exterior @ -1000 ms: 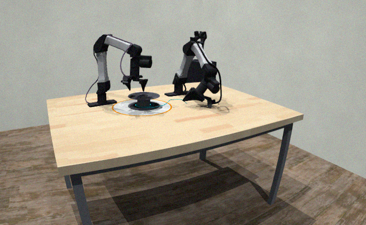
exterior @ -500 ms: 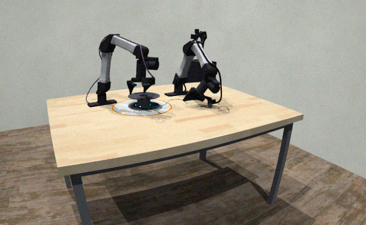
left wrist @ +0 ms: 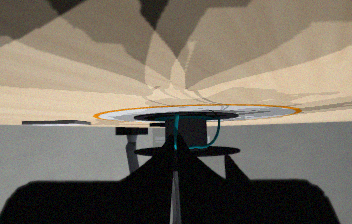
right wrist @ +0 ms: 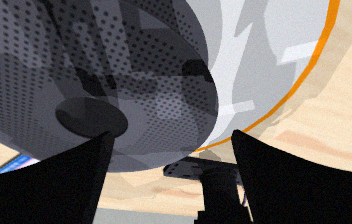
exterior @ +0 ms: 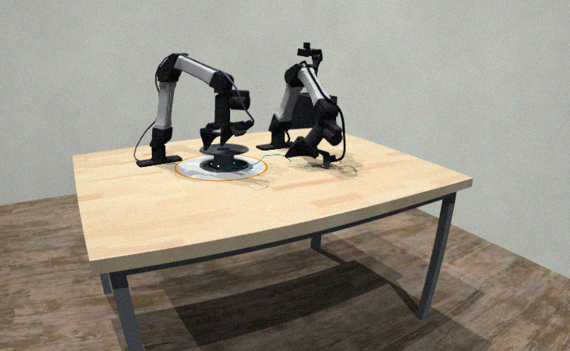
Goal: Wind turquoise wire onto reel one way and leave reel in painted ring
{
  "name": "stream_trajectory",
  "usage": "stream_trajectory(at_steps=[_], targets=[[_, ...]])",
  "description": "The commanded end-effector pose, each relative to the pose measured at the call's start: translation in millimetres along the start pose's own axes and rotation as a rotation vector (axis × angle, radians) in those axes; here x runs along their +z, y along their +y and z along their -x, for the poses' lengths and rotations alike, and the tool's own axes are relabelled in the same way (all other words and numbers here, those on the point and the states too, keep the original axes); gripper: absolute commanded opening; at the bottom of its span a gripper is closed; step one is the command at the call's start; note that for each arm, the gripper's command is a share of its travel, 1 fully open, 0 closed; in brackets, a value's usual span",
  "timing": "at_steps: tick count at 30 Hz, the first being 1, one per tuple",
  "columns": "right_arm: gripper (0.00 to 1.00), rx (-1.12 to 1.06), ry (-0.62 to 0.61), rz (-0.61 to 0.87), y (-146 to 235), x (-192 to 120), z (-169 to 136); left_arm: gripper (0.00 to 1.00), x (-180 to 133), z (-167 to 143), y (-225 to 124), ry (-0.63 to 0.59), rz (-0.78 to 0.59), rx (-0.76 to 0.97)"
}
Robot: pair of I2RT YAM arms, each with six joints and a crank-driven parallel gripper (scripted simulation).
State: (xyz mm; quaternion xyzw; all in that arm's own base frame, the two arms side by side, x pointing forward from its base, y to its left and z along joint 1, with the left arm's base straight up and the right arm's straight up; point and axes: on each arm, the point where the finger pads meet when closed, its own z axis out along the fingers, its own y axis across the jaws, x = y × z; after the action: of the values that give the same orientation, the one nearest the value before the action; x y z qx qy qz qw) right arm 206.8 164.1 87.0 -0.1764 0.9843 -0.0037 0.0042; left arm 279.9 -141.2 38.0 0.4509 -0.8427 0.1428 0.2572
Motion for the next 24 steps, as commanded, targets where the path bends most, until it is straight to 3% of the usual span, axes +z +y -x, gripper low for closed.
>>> stream_trajectory(at_steps=[1, 7, 17, 24], targets=[[1.00, -0.032, 0.007, 0.009, 3, 22, 2, 0.00, -11, -3, -8, -0.012, -0.033, 0.012], [1.00, -0.032, 0.007, 0.009, 4, 36, 2, 0.00, -11, -3, -7, -0.012, -0.033, 0.013], [1.00, -0.032, 0.007, 0.009, 5, 30, 2, 0.00, -11, -2, -7, -0.012, -0.033, 0.013], [0.92, -0.032, 0.007, 0.009, 5, 30, 2, 0.00, -15, 4, -6, -0.027, -0.032, 0.011]])
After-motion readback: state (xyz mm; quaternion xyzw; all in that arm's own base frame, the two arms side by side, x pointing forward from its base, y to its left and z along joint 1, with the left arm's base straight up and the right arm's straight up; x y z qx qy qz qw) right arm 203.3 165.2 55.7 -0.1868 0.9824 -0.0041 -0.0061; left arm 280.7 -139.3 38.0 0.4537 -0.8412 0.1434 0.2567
